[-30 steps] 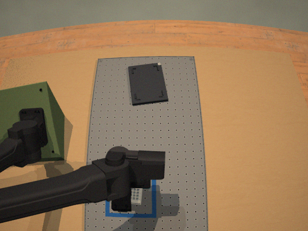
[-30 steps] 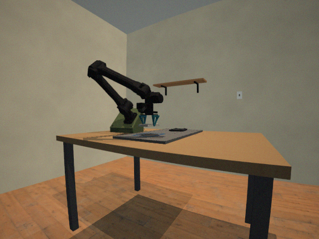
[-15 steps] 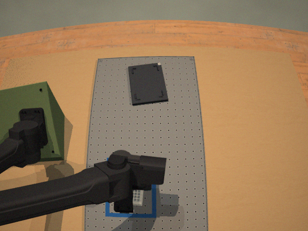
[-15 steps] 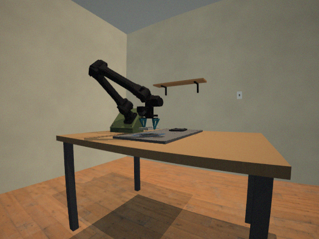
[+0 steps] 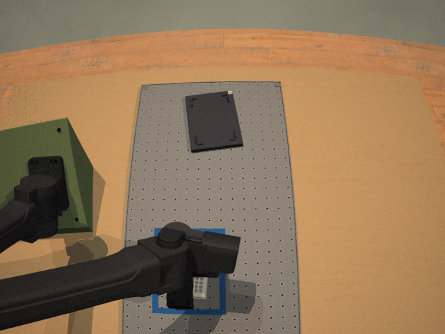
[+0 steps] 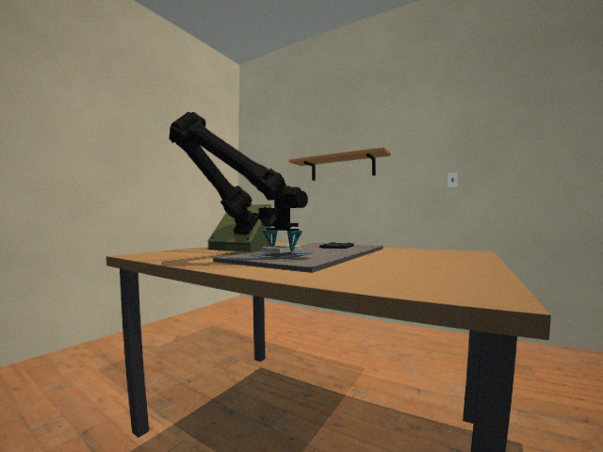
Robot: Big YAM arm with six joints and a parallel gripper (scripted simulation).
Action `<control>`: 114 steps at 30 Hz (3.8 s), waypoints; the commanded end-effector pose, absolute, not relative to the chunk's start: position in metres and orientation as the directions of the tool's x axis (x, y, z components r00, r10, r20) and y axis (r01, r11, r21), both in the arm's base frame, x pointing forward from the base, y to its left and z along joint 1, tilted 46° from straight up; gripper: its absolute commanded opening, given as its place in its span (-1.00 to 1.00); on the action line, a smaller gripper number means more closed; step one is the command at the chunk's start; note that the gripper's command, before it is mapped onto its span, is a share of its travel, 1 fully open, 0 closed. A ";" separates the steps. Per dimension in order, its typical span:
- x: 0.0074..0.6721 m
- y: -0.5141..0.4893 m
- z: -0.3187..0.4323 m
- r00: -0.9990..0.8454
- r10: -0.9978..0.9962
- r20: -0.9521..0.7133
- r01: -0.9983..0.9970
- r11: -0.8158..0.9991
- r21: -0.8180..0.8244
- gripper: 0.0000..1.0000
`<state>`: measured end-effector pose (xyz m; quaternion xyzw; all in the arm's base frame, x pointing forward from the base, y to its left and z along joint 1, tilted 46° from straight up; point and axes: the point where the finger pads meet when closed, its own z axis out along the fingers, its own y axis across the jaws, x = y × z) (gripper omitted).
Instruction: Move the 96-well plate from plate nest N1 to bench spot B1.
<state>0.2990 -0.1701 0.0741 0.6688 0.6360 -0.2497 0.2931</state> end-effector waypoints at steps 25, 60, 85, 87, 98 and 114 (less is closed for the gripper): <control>0.312 -0.173 0.079 0.074 0.699 -0.711 0.995 -0.001 0.102 -1.00; 0.306 -0.180 0.073 0.078 0.699 -0.711 0.995 -0.014 0.095 -1.00; 0.305 -0.183 0.070 0.075 0.699 -0.711 0.995 -0.012 0.094 -1.00; 0.304 -0.183 0.070 0.077 0.699 -0.711 0.995 -0.014 0.094 -1.00; 0.309 -0.180 0.074 0.078 0.699 -0.711 0.995 -0.006 0.103 1.00; 0.309 -0.180 0.074 0.078 0.699 -0.711 0.995 -0.006 0.103 1.00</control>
